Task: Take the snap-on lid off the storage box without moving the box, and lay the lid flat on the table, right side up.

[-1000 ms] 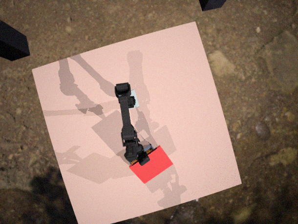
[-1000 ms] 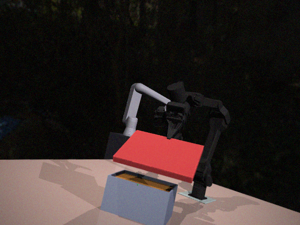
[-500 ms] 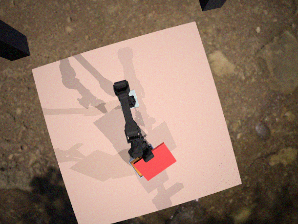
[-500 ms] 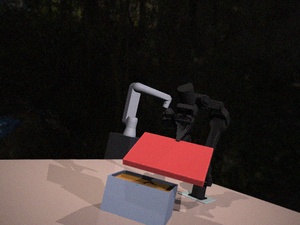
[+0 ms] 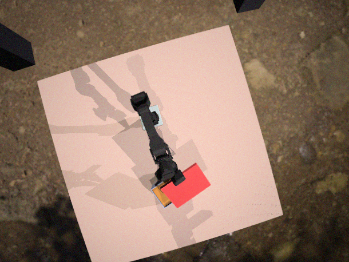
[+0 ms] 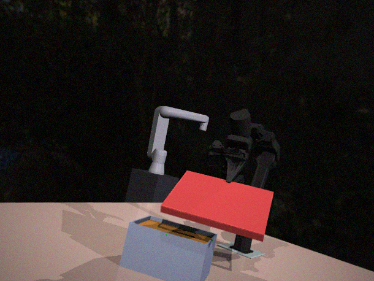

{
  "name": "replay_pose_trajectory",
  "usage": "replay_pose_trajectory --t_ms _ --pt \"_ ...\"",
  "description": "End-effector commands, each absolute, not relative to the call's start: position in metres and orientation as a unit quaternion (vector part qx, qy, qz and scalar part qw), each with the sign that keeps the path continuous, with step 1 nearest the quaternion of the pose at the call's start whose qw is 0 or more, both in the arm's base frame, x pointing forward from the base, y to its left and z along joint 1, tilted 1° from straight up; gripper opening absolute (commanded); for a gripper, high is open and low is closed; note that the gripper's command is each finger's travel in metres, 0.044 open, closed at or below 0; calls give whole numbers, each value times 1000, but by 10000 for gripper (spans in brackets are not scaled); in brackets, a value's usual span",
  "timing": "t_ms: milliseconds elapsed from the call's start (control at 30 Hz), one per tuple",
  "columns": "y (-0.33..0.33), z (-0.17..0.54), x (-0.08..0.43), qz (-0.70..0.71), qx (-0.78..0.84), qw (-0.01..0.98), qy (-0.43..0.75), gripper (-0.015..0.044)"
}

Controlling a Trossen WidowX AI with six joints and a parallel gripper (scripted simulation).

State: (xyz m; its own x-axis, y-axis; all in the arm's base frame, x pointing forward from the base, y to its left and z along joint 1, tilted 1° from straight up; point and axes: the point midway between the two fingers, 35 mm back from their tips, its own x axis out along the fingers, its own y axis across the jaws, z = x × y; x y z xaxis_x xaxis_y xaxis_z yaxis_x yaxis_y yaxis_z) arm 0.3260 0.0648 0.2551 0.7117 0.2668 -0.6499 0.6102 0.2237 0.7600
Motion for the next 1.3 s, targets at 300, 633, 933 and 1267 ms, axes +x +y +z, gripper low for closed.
replay_pose_trajectory --t_ms 300,633,933,1267 --pt "87 261 316 -117 615 696 351 0" --pt "105 262 308 -117 616 696 351 0" --pt "122 262 300 -117 616 695 351 0" --pt "140 262 292 -117 617 694 352 0"
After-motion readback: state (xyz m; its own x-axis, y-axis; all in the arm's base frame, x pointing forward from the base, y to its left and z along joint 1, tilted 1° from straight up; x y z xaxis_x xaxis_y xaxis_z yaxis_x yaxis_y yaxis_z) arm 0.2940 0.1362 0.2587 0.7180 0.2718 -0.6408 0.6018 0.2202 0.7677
